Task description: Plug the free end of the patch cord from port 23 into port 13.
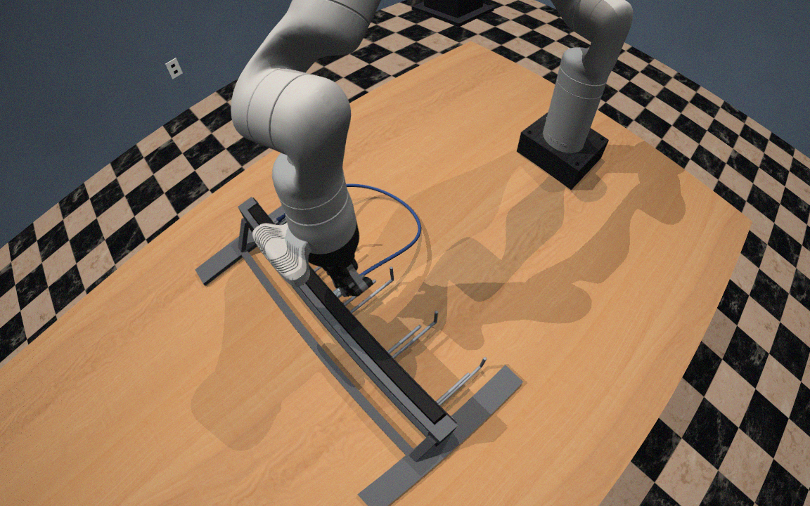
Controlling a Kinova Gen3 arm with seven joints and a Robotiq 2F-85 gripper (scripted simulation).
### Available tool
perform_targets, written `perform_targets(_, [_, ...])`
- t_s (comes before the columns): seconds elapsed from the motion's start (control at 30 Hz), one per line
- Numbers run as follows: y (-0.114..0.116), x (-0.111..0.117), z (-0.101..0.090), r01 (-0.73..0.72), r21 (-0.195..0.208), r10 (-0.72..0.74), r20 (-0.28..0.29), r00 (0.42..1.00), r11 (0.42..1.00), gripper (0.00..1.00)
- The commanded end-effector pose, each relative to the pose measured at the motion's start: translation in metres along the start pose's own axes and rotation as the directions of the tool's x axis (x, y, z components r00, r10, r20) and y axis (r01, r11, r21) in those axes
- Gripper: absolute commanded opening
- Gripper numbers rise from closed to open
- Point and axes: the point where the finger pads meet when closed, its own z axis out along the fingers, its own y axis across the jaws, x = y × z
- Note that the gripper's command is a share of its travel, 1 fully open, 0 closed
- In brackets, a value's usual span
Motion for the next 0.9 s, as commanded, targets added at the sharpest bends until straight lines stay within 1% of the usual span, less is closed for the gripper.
perform_targets(0.0, [0.0012,0.0073,-0.0021,0.003,0.002,-0.003,-0.016,1.000,1.000,0.00])
perform_targets(0.87, [0.0010,0.0129,-0.0036,-0.008,0.010,0.009,-0.031,0.999,1.000,0.00])
